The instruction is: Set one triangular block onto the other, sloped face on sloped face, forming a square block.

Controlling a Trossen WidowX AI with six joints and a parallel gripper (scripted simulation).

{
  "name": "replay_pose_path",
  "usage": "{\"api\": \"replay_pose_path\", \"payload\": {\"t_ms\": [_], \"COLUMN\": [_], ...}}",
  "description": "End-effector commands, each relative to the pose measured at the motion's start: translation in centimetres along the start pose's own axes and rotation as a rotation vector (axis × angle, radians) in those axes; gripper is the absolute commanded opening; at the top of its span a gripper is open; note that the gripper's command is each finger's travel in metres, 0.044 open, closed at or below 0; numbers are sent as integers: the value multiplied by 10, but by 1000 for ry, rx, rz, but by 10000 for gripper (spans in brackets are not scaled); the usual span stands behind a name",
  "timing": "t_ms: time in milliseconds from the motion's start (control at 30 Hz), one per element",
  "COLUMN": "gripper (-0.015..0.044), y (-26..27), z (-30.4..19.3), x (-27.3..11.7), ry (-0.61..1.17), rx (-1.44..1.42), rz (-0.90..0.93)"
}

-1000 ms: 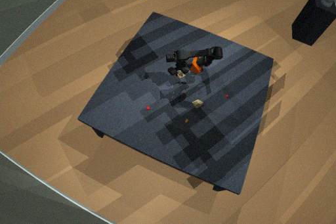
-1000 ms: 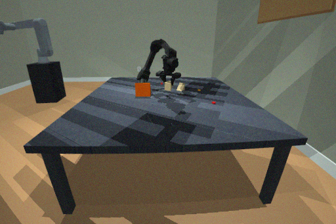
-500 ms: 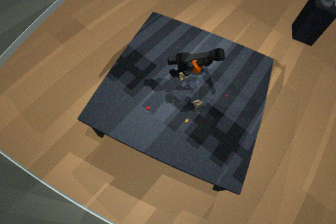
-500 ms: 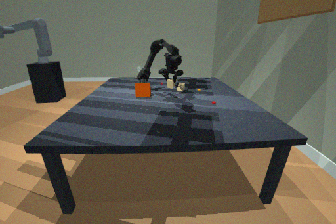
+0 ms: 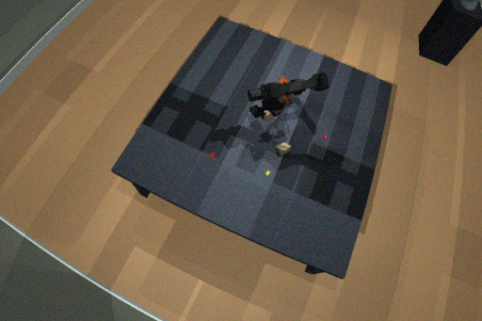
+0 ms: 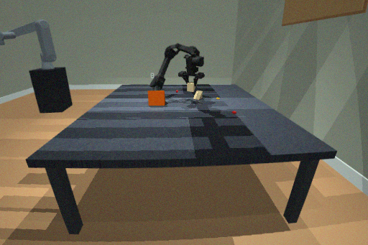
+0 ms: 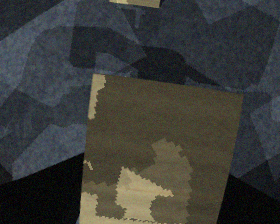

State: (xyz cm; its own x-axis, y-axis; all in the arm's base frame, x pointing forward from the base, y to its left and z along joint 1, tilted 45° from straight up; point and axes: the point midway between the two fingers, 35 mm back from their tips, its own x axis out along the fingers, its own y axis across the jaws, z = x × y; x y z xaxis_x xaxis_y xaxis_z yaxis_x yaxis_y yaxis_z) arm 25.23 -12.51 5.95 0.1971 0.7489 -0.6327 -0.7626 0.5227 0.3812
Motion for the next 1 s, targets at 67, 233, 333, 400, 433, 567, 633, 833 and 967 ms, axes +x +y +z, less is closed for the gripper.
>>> {"api": "replay_pose_path", "payload": {"t_ms": [67,233,333,400,433,567,633,833,967], "gripper": [0,0,0,0,0,0,0,0,0], "y": [4,8,10,13,14,20,22,21,20], "z": [27,49,63,71,76,93,99,102,107], "x": [-4,-5,-6,-7,-7,-8,-8,4,22], "ry": [-9,-14,-17,-20,-21,-27,-29,-27,-25], "rx": [1,3,3,3,3,4,4,4,4], "rz": [-1,1,3,5,6,11,13,11,9]}}
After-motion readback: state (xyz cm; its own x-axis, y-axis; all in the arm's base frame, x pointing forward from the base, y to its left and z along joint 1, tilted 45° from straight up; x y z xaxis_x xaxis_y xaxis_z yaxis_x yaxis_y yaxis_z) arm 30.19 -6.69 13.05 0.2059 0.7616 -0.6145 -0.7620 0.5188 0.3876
